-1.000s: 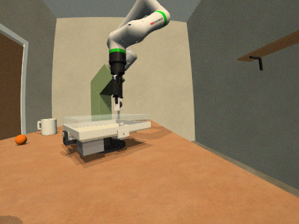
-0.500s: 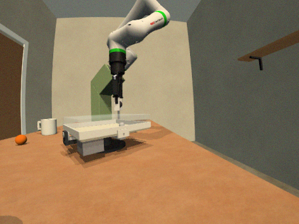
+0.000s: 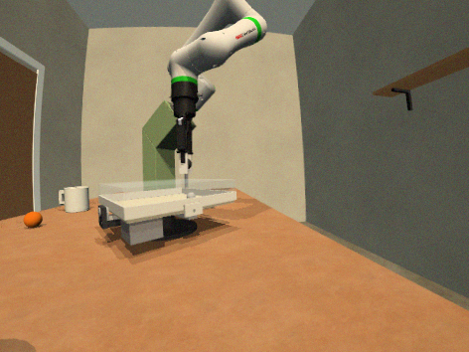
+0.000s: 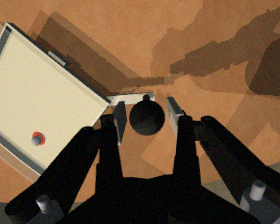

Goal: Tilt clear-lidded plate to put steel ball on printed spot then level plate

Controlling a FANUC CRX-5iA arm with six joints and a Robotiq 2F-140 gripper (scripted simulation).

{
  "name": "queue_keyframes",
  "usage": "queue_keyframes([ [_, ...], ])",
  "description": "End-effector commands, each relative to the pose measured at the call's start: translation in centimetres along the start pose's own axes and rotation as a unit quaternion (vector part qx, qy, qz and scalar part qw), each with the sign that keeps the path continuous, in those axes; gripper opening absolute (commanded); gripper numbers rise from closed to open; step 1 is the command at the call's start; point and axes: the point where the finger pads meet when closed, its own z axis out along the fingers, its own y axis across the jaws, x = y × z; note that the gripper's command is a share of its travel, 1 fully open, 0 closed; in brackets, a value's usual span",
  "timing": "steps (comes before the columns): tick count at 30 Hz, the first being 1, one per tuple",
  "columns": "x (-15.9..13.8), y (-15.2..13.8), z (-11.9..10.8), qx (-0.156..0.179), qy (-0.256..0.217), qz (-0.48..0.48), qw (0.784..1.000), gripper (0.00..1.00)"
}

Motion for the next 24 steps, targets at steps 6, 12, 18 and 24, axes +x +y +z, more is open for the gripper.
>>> queue_keyframes([
  [6, 0.0, 0.0, -0.1, 0.000, 0.000, 0.000, 1.000, 0.42],
  [12, 0.0, 0.0, -0.4, 0.000, 0.000, 0.000, 1.000, 0.42],
  [18, 0.0, 0.0, -0.8, 0.000, 0.000, 0.000, 1.000, 0.42],
  [24, 0.0, 0.0, -1.7, 0.000, 0.000, 0.000, 1.000, 0.42],
])
